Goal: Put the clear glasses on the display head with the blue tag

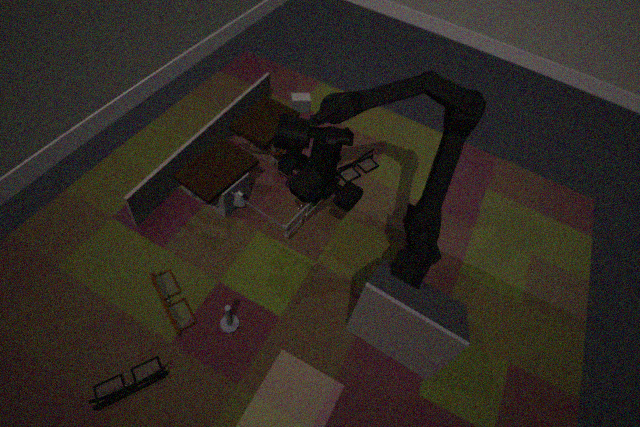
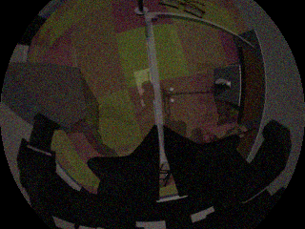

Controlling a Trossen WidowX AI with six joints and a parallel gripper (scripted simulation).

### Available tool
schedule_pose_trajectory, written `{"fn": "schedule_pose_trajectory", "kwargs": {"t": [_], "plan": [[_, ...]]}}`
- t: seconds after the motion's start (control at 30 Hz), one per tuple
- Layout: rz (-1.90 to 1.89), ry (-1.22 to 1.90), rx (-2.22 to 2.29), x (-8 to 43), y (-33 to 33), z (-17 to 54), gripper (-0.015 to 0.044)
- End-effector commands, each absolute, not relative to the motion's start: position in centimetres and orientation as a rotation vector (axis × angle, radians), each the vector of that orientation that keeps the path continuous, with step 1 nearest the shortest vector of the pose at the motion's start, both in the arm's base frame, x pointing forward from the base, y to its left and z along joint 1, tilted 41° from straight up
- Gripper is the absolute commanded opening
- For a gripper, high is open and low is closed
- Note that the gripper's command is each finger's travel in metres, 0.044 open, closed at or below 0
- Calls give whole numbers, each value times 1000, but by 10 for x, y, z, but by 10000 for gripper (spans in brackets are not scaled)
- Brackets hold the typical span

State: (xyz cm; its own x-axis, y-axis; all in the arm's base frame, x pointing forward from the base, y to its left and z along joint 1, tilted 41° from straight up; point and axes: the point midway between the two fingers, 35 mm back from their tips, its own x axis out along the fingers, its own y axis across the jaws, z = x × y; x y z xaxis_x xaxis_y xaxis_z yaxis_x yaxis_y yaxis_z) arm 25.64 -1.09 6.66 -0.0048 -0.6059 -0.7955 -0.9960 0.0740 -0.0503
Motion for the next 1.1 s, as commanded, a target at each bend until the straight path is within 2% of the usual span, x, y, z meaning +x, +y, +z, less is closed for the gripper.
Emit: {"fn": "schedule_pose_trajectory", "kwargs": {"t": [0.0, 1.07], "plan": [[703, 1715, -1625, 261, -5, 57, 0], [679, 1739, -1636, 262, -24, 33, 0]]}}
